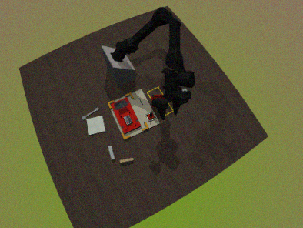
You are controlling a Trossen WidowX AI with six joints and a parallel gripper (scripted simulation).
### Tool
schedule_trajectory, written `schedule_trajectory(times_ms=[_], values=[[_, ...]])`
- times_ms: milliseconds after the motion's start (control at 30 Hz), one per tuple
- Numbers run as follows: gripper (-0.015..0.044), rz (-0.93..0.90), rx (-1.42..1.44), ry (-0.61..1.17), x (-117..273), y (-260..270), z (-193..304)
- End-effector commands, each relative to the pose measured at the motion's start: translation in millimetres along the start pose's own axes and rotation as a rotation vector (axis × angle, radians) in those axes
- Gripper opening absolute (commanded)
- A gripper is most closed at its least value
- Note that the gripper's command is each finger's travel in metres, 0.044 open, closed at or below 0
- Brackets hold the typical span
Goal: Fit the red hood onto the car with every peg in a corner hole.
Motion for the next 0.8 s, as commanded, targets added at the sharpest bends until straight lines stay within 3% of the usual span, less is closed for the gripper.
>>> schedule_trajectory(times_ms=[0, 433, 767], values=[[0.0440, -0.303, 0.325, 0.138, -6, 44, 39], [0.0440, -0.887, 0.773, 0.099, 13, 108, 94], [0.0440, -0.899, 0.780, 0.093, 11, 108, 92]])
Point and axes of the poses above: the point midway between the two fingers, 35 mm back from their tips, its own x axis back along the fingers, its own y axis across the jaws, z = x × y, the point moved 7 cm from there along x, back along the fingers, and after that the axes turned 15 degrees about x, right-handed, at the moved point
